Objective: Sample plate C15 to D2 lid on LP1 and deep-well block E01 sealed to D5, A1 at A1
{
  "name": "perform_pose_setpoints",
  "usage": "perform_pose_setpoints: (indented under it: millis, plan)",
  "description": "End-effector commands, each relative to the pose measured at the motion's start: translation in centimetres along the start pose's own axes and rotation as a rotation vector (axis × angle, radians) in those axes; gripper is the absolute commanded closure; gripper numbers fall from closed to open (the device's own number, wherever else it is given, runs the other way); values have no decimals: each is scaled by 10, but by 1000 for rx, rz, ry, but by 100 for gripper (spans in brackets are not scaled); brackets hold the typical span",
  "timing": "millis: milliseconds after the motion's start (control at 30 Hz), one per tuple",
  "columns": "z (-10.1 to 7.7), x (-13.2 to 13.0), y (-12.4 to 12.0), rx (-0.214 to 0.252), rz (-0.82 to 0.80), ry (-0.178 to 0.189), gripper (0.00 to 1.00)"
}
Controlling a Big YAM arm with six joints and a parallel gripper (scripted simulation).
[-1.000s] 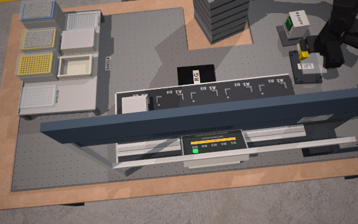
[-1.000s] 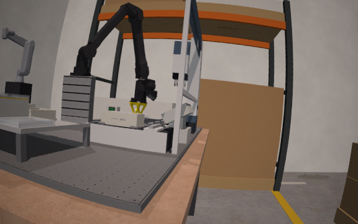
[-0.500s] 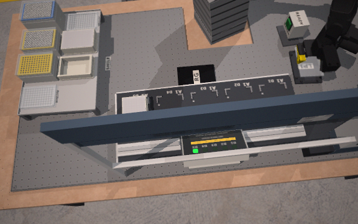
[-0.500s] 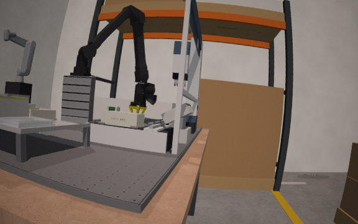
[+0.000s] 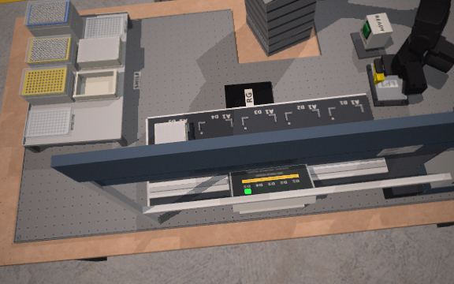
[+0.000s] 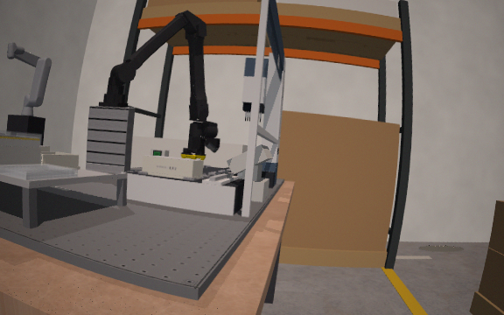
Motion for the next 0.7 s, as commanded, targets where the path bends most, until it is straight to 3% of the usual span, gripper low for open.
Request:
perform_pose_setpoints:
  millis: [0,667]
  plan:
    - [3,1,11,-10,8,4,100]
    - [2,2,12,-7,8,1,100]
Point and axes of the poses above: the point where the finger pads meet when closed, its own z axis out along the fingers, its own x axis across the jaws, y = z × x, the point moved 5 cm from there along -z, back along the fingers, and after that the axes turned 13 degrees about -z, right-handed, at the moved point
